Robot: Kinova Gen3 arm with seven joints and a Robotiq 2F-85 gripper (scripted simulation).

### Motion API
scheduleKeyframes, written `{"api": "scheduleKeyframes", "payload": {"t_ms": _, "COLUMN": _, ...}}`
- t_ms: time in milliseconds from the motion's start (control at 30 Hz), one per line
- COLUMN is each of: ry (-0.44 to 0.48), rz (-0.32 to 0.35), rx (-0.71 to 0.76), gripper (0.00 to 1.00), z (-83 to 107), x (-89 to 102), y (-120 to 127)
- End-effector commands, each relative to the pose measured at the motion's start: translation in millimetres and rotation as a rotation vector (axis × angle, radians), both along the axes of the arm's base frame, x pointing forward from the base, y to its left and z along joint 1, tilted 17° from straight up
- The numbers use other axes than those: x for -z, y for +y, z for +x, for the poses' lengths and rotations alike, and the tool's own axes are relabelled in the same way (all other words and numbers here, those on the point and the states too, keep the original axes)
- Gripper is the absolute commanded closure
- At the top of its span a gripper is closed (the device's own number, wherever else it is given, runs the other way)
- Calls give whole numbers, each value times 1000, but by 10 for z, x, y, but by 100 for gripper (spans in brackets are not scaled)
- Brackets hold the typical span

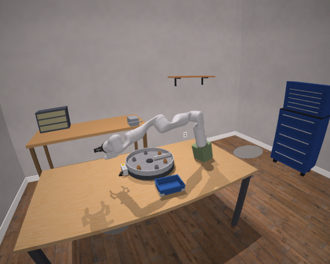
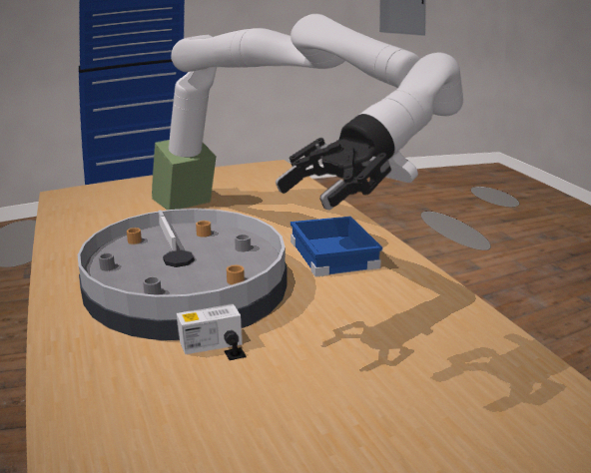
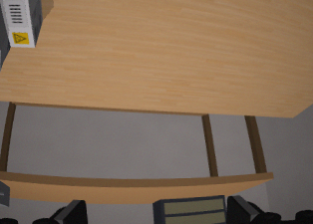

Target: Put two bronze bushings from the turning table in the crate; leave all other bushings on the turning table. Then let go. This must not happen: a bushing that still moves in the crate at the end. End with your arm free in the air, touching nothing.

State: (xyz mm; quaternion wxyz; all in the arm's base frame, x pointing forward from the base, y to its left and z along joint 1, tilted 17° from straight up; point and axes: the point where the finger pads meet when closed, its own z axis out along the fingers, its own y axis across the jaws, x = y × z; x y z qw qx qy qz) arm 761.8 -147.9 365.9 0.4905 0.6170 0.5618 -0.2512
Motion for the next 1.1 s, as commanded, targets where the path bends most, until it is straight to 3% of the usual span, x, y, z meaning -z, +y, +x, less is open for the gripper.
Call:
{"api": "scheduleKeyframes", "payload": {"t_ms": 0, "ry": -3, "rz": 0, "rx": 0, "gripper": 0, "z": -2, "x": -20, "y": -1}}
{"api": "scheduleKeyframes", "payload": {"t_ms": 533, "ry": -3, "rz": 0, "rx": 0, "gripper": 0, "z": -2, "x": -20, "y": -1}}
{"api": "scheduleKeyframes", "payload": {"t_ms": 700, "ry": -3, "rz": 0, "rx": 0, "gripper": 0, "z": -561, "x": -7, "y": 188}}
{"api": "scheduleKeyframes", "payload": {"t_ms": 1067, "ry": -3, "rz": 0, "rx": 0, "gripper": 0, "z": -561, "x": -7, "y": 188}}
